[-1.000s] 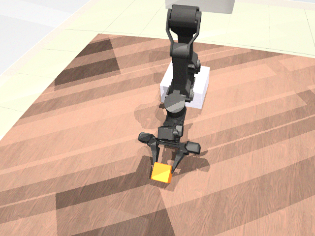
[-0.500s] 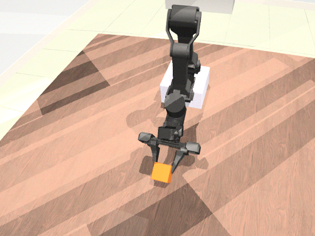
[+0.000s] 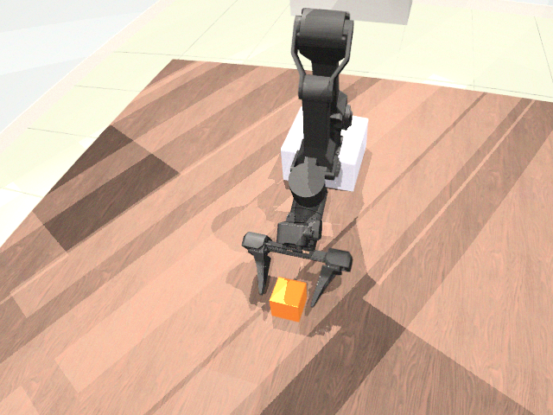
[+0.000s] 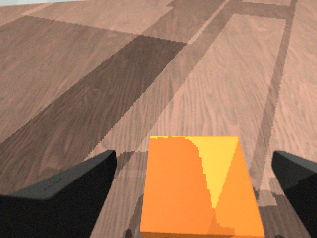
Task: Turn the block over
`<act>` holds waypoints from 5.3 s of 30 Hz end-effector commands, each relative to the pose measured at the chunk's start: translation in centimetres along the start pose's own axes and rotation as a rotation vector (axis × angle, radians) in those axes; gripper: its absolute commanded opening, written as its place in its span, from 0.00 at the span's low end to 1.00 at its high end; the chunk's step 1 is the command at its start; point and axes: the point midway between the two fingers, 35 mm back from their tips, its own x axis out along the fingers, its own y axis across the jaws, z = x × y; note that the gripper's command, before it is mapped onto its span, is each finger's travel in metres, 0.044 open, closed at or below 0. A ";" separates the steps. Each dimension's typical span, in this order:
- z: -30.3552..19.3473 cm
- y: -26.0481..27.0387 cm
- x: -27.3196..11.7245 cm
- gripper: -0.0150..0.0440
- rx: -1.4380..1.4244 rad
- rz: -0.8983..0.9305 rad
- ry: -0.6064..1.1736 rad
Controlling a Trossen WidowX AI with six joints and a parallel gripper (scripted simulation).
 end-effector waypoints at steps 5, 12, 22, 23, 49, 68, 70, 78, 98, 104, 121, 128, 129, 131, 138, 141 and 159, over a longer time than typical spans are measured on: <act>0.0 -0.1 0.0 1.00 0.003 -0.005 -0.002; 0.0 -0.1 0.0 1.00 0.003 -0.005 -0.002; 0.0 -0.1 0.0 1.00 0.003 -0.005 -0.002; 0.0 -0.1 0.0 1.00 0.003 -0.005 -0.002; 5.4 0.0 -5.0 1.00 0.004 -0.004 0.547; 8.3 0.0 -3.0 1.00 0.001 -0.006 0.943; 8.7 -0.1 -2.9 1.00 0.003 -0.004 1.012; 7.0 -0.1 -1.7 1.00 0.004 -0.003 1.064; 3.2 -0.1 0.4 1.00 0.004 -0.003 1.064; 2.3 -0.1 0.8 1.00 0.004 -0.003 1.064; 1.4 -0.1 1.3 0.67 0.004 -0.003 1.064; 1.4 -0.1 1.3 0.59 0.004 -0.003 1.064; 1.4 -0.1 1.3 0.58 0.004 -0.003 1.064; 1.4 -0.1 1.3 0.55 0.004 -0.003 1.064; 1.4 -0.1 1.3 0.47 0.004 -0.003 1.064; 1.8 -0.1 1.1 0.37 0.004 -0.003 1.064; 3.6 -0.1 0.4 0.25 0.001 -0.005 0.914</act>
